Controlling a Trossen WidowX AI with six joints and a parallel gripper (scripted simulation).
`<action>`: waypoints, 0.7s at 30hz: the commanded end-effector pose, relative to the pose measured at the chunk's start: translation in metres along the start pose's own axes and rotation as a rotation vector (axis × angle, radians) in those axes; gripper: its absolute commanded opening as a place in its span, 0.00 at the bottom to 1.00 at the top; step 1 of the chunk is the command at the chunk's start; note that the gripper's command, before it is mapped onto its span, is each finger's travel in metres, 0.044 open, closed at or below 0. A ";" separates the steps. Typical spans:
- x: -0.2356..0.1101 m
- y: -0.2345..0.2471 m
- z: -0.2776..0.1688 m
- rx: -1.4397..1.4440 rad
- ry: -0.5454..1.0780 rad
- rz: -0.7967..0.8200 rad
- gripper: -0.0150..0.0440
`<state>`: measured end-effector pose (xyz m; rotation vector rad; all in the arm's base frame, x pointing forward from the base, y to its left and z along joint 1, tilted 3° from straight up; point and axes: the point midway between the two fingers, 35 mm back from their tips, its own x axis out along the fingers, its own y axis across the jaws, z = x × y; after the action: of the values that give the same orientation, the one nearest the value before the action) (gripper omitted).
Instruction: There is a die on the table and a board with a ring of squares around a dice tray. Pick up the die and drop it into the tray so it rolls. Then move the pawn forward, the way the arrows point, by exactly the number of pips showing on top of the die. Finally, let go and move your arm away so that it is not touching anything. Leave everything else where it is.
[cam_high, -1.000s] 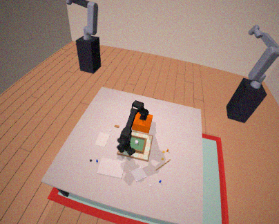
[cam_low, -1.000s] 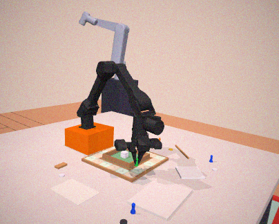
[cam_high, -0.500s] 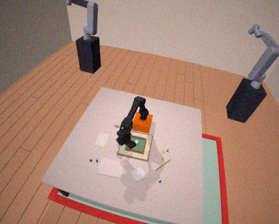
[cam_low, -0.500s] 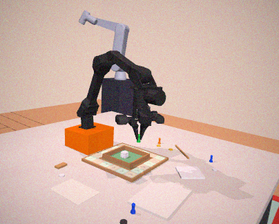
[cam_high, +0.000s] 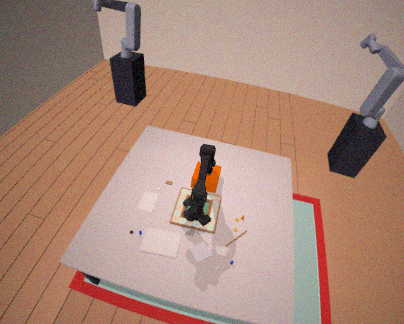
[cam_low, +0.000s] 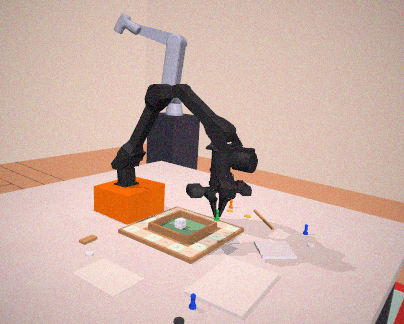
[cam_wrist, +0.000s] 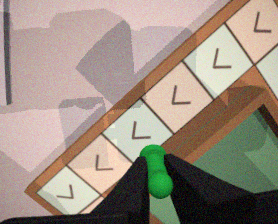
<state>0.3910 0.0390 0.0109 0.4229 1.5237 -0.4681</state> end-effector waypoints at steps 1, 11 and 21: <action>0.011 0.006 -0.010 0.008 0.006 -0.001 0.25; 0.046 0.006 -0.010 0.008 0.006 -0.002 0.25; 0.053 0.006 -0.010 0.008 0.006 -0.002 0.25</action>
<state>0.3879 0.0483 -0.0360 0.4283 1.5198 -0.4690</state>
